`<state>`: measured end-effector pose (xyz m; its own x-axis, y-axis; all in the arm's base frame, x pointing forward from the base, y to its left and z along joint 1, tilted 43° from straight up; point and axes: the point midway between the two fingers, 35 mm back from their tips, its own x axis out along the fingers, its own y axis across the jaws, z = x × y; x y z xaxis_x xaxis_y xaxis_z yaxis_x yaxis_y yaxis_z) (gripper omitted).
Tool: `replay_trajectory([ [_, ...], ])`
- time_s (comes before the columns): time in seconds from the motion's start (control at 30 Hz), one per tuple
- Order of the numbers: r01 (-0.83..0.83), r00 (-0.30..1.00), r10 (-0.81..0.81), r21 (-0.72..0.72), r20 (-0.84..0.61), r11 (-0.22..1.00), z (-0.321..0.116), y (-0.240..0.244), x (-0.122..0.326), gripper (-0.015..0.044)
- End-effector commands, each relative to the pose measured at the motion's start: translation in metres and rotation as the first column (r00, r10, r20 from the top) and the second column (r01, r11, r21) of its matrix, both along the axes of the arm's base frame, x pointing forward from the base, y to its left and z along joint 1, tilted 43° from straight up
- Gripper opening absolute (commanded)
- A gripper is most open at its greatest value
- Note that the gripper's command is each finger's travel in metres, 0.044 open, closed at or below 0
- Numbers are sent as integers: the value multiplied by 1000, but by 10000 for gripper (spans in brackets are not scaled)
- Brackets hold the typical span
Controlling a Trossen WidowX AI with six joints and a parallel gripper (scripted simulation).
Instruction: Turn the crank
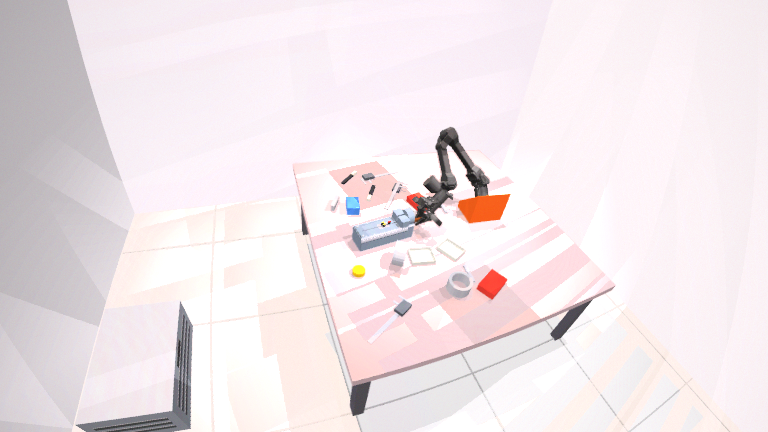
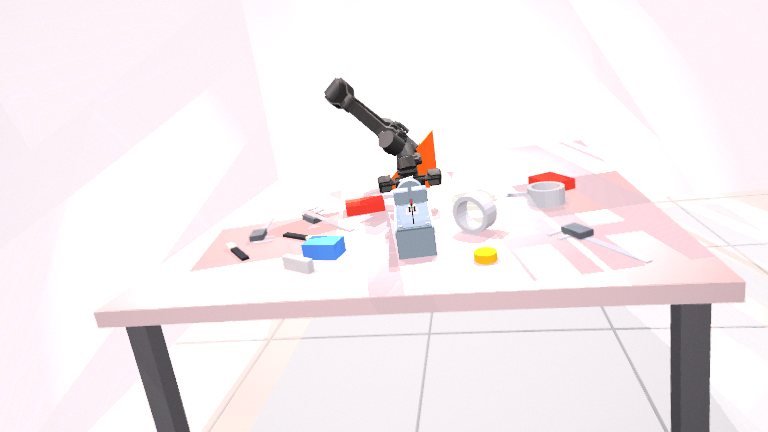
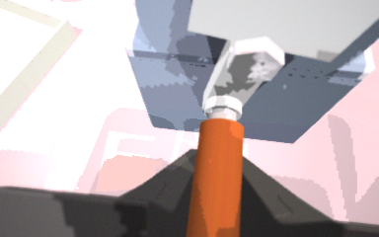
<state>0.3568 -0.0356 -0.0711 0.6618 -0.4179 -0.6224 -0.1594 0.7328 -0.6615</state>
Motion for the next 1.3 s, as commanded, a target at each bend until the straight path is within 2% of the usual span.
replay_trajectory([
  [0.0, 23, 1000, -23, -8, 13, 1000, 5, -8, 1, 0],
  [1.27, 23, 1000, -23, -9, 13, 1000, 13, -13, 2, 0],
])
